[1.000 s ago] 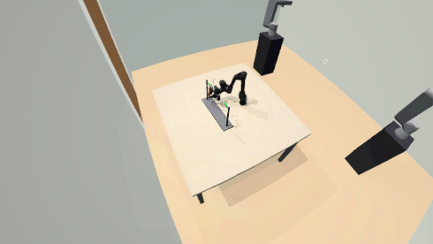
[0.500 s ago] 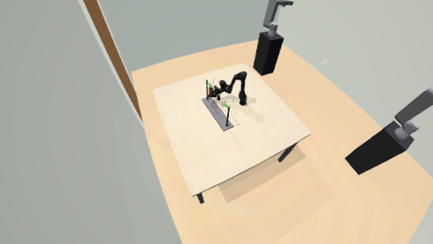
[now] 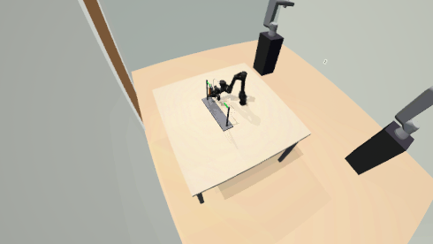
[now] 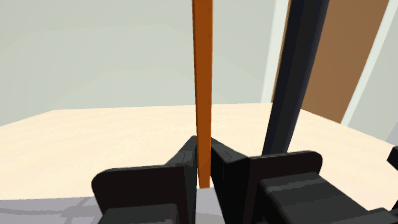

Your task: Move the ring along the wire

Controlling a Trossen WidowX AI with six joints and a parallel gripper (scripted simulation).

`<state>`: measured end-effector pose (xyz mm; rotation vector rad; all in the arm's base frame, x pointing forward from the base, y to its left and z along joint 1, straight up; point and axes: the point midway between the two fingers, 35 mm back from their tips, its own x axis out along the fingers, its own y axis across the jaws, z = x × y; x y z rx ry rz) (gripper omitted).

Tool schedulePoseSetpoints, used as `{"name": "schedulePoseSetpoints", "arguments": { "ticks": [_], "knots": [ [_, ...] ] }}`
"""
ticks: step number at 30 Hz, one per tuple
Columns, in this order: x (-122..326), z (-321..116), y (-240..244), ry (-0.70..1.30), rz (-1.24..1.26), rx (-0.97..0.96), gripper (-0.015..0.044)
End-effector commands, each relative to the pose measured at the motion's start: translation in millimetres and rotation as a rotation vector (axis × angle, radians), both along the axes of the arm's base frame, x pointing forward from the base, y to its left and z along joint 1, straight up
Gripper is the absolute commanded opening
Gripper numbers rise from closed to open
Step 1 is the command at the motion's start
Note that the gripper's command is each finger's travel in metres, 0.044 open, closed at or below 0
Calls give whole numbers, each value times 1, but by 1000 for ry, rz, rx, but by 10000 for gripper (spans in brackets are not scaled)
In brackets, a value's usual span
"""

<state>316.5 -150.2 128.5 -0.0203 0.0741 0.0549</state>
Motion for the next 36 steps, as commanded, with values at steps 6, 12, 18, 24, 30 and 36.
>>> {"name": "schedulePoseSetpoints", "arguments": {
  "ticks": [6,12,18,24,30,36],
  "knots": [
    [0,14,0,-3,-4,-1,-150],
    [0,16,0,-3,-4,-1,-150],
    [0,16,0,-3,-4,-1,-150],
    [0,16,0,-3,-4,-1,-150],
    [0,16,1,-2,-4,0,-150],
    [0,16,7,-2,-4,1,-150]
  ]
}}
